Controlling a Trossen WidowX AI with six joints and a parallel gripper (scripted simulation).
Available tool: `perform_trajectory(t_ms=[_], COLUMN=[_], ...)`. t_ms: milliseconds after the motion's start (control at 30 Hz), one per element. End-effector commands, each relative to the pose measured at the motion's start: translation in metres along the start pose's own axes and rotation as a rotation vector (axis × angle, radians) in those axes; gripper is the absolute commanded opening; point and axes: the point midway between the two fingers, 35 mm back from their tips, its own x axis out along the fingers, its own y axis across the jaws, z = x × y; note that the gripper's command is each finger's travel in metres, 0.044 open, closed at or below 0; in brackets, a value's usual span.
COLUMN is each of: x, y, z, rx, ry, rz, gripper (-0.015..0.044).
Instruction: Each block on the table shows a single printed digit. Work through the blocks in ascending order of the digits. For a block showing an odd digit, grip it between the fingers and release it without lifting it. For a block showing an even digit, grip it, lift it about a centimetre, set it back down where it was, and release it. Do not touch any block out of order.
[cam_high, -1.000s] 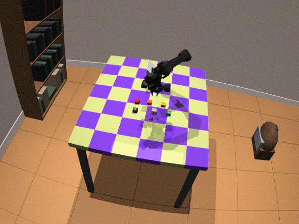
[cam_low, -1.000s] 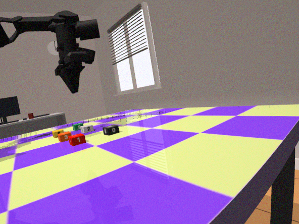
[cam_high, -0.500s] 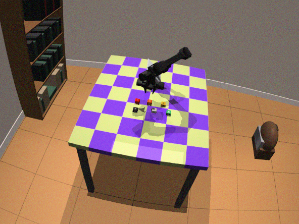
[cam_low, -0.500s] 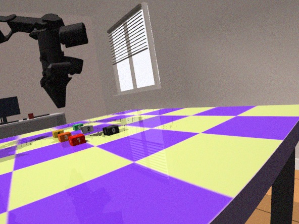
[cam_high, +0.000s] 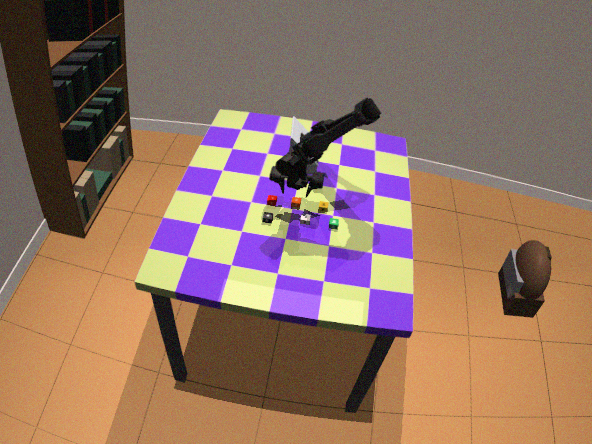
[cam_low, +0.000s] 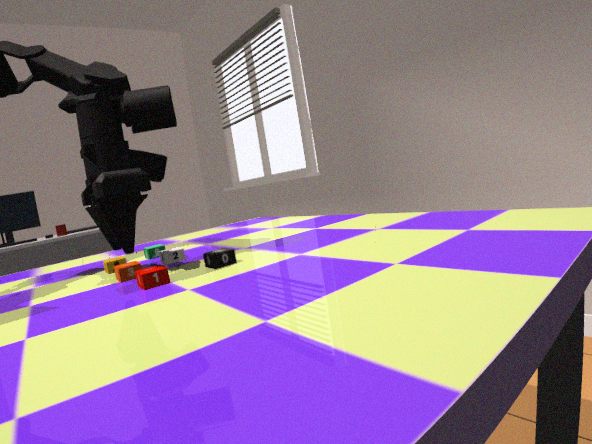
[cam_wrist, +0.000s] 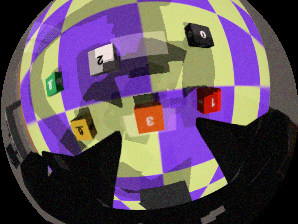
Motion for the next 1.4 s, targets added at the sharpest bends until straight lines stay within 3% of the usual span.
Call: perform_trajectory(t_ms=[0,533,900,1367], x=[0.008,0.031,0.031,0.031], y=[0.000,0.001,0.001,0.001], z=[-0.001,-0.002,-0.002,-0.002], rx=[0.004,0.004,0.004,0.004], ry=[0.000,0.000,0.000,0.000], rz=[0.004,0.006,0.006,0.006], gripper=[0.0400,0.0400,0.0120,0.0120])
